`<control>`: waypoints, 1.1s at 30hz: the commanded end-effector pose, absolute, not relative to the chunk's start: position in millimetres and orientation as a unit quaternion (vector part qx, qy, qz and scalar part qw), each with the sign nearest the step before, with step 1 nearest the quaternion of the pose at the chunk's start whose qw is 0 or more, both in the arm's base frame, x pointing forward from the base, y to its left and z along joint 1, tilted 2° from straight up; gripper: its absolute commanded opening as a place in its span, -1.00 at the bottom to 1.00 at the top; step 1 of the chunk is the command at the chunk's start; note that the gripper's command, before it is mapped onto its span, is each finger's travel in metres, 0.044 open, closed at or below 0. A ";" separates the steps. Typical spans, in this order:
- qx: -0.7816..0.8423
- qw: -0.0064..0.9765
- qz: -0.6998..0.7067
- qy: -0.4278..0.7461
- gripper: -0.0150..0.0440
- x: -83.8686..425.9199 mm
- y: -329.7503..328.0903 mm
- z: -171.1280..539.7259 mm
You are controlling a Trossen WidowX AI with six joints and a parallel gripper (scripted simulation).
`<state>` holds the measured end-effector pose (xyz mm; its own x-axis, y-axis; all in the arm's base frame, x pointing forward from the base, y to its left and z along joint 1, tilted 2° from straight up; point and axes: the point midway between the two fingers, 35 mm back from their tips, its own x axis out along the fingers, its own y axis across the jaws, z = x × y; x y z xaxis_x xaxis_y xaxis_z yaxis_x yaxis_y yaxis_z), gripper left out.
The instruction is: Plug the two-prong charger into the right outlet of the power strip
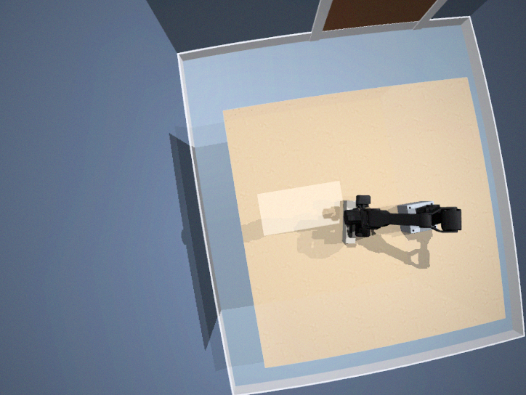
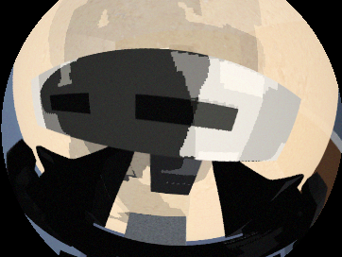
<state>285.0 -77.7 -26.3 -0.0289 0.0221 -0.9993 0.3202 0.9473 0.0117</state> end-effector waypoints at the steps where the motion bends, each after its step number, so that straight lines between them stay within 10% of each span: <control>1: 0.120 0.687 -0.109 0.709 1.00 285.3 -77.8 -26.3; 33: 0.119 0.694 -0.110 0.702 1.00 276.8 -74.9 -27.0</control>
